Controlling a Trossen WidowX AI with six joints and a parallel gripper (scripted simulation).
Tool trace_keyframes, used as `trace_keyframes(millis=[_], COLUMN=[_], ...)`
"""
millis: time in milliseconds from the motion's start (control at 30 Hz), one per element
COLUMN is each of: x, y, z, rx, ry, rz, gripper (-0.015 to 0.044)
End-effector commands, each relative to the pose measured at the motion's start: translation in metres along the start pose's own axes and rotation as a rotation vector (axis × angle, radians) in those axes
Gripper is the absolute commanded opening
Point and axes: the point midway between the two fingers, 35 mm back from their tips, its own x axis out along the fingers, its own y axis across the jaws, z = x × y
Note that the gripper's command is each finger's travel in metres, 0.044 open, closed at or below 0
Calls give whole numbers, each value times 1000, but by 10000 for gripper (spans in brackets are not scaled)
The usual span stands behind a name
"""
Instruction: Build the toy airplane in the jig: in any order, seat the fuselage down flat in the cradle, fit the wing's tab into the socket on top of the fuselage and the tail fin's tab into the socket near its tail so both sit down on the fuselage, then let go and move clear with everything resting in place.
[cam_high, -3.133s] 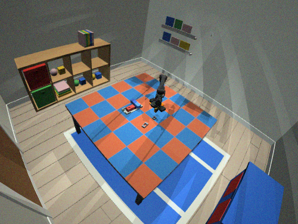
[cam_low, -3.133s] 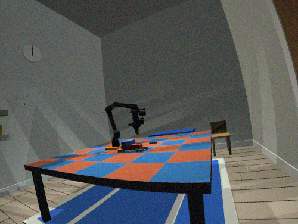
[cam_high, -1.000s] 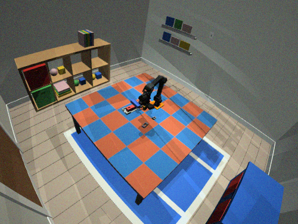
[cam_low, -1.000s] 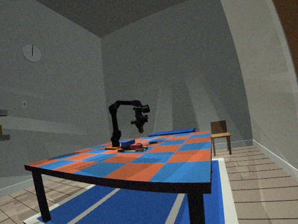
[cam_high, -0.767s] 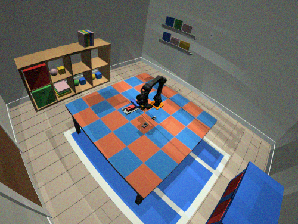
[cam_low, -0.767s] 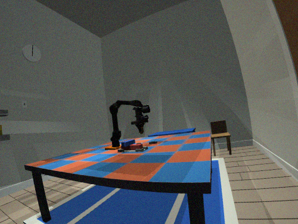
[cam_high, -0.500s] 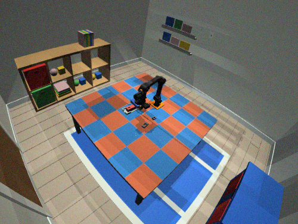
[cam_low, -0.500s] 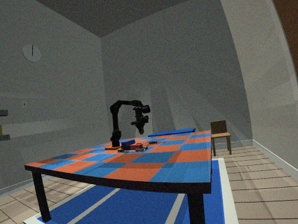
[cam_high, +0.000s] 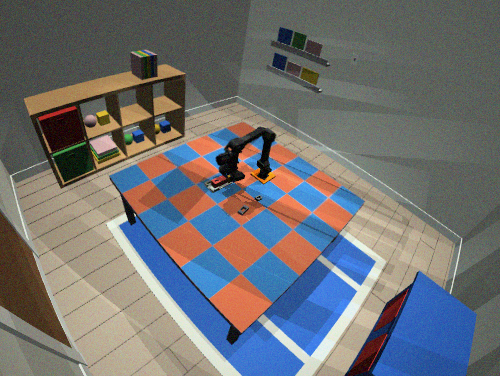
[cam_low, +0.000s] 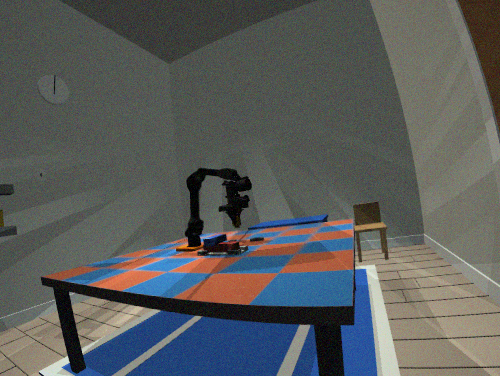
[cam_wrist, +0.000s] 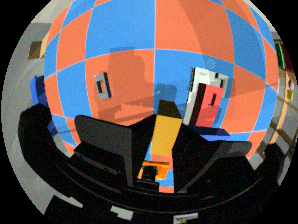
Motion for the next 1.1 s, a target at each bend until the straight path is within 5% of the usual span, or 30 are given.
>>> trace_keyframes(millis=[0,1067], x=[3,19], y=[-10,-102], z=[6,23], rx=[-7,-40], ry=[-1,-2], rz=[4,-2], gripper=[0,0])
